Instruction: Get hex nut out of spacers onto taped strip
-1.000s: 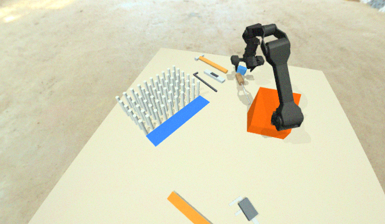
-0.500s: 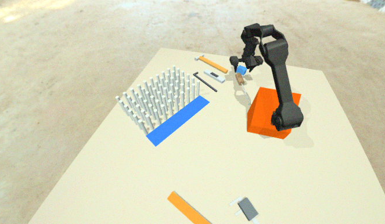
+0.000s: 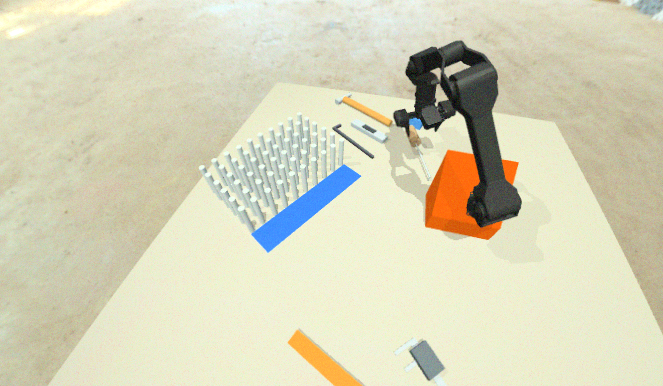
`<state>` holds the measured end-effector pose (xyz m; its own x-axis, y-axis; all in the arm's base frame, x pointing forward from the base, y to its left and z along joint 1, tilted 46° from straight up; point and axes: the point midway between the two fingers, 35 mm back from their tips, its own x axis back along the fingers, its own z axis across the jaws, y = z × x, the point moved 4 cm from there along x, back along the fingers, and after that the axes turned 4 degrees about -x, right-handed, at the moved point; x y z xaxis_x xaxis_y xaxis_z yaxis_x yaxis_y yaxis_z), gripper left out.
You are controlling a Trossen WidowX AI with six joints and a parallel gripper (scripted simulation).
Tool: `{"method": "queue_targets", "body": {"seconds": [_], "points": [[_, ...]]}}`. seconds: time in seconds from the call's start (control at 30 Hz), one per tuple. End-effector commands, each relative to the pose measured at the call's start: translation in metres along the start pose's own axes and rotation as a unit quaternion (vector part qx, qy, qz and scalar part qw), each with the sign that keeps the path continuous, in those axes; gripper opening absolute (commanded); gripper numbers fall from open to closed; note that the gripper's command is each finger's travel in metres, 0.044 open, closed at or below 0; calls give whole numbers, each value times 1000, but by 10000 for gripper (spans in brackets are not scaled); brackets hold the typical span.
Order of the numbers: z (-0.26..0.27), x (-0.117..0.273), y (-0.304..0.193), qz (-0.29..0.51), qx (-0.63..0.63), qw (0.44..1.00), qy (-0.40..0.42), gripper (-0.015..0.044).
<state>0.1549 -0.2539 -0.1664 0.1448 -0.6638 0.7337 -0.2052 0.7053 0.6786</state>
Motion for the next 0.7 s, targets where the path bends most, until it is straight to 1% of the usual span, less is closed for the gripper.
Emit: {"method": "queue_targets", "body": {"seconds": [0.0, 0.07, 0.27, 0.67], "points": [[2, 3, 12, 5, -5, 1000, 17, 440], [2, 3, 12, 5, -5, 1000, 17, 440], [2, 3, 12, 5, -5, 1000, 17, 282], [2, 2, 12, 5, -5, 1000, 17, 280]]}}
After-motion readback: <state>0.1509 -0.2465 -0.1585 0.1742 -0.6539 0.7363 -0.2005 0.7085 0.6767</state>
